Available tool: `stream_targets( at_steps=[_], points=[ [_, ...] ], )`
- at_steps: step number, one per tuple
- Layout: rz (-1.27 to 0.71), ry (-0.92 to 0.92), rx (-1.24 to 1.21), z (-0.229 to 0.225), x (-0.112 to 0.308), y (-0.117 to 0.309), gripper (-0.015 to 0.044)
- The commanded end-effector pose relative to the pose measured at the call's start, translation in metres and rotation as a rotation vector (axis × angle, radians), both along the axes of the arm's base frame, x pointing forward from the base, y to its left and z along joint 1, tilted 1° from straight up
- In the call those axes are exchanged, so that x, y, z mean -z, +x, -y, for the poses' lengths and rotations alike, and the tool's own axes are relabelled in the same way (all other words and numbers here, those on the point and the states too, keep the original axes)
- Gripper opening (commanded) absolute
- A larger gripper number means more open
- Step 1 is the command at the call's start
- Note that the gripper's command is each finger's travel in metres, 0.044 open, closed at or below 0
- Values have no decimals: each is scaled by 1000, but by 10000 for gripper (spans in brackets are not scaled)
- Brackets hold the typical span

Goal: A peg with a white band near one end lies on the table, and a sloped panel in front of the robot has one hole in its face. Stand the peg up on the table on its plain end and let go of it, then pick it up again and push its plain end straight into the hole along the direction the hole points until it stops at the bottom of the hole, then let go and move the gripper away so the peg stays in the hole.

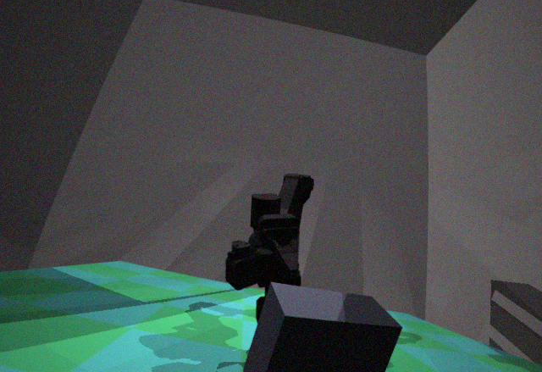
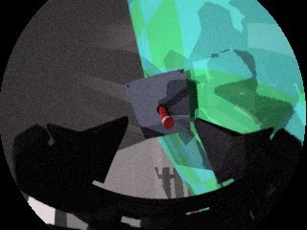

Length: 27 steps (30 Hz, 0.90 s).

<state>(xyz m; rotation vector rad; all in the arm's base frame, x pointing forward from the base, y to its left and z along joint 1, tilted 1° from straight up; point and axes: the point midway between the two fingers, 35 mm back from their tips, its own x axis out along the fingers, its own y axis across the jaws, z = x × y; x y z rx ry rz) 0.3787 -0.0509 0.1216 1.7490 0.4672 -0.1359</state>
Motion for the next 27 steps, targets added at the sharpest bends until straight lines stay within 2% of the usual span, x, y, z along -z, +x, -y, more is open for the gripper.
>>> stream_targets(
  at_steps=[1, 27],
  points=[
    [3, -2, -3, 1, -3, -6, 440],
    [0, -2, 0, 10, -13, -31, 440]
  ],
)
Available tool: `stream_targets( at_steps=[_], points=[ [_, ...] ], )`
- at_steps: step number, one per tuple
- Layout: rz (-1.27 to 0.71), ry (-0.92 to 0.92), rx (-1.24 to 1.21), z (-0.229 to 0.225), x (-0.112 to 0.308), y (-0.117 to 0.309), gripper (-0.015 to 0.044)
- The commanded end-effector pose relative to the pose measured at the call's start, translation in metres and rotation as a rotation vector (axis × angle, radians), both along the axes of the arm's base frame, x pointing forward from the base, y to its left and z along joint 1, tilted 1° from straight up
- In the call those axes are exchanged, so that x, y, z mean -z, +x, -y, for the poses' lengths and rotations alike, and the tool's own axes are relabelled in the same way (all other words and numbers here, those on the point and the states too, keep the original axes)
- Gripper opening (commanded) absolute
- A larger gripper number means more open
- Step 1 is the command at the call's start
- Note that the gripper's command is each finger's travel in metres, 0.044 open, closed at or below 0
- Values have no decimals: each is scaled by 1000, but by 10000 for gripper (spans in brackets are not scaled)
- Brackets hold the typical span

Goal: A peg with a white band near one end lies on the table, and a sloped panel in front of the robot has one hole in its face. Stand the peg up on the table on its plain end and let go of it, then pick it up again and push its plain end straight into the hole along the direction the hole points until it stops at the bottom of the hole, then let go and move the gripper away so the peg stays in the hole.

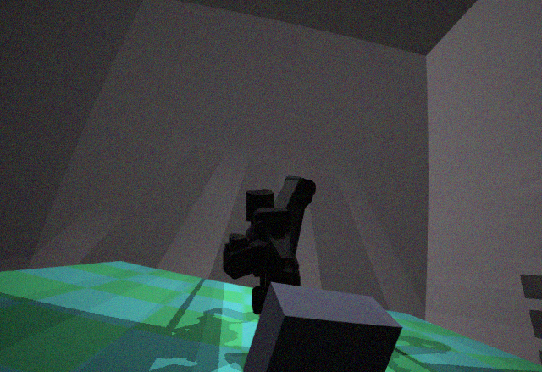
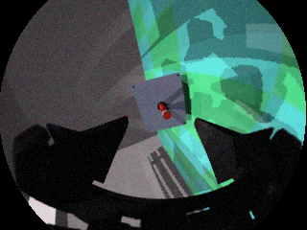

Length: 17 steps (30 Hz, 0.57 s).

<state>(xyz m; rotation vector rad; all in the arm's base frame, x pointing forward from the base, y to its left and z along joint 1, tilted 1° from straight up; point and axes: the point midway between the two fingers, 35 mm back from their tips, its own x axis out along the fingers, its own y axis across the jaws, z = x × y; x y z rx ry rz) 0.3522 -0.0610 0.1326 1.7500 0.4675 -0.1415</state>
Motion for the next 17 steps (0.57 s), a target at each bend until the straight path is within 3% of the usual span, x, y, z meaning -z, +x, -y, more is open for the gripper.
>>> stream_targets(
  at_steps=[1, 17],
  points=[
    [4, -2, -3, 1, -3, -5, 440],
    [3, -2, -1, 6, -7, -20, 440]
  ],
)
